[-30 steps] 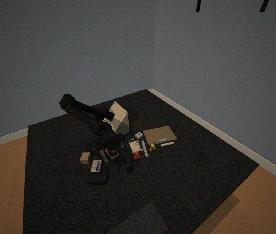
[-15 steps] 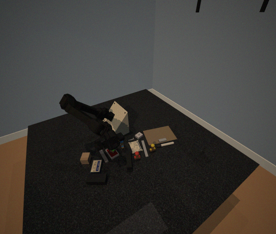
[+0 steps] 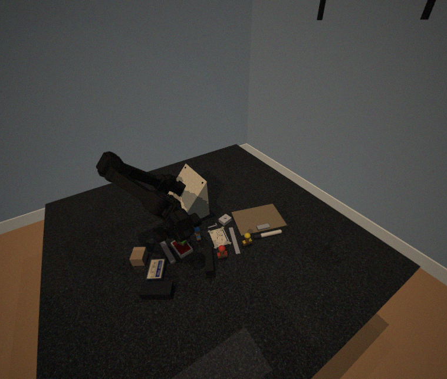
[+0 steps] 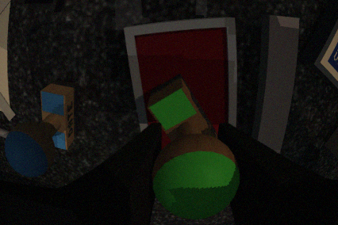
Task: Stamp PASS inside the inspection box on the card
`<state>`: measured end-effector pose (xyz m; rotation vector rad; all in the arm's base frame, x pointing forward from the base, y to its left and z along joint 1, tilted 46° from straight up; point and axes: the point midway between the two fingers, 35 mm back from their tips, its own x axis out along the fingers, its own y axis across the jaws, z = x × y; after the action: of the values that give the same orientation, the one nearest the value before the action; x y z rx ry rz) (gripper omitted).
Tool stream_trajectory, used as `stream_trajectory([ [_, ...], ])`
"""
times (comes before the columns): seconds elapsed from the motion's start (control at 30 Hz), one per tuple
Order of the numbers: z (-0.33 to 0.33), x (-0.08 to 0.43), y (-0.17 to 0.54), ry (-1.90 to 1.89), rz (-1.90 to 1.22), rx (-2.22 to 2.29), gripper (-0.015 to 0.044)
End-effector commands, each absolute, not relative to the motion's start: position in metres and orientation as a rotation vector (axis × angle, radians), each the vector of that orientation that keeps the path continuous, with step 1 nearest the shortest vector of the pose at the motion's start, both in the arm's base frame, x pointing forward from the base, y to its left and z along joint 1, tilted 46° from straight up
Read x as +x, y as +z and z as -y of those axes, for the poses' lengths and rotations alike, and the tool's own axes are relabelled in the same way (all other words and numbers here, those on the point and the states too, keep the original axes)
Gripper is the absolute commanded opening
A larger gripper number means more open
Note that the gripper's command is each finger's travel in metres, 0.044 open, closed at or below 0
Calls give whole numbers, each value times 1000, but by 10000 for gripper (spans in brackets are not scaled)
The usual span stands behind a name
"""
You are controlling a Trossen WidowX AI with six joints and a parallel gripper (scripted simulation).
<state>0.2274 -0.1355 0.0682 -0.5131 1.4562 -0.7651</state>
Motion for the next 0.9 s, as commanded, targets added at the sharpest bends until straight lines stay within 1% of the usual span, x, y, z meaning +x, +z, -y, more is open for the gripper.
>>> stream_trajectory([
  [0.0, 131, 231, 74, -770, -1445, -511, 0],
  [0.87, 104, 232, 100, -772, -1443, -508, 0],
])
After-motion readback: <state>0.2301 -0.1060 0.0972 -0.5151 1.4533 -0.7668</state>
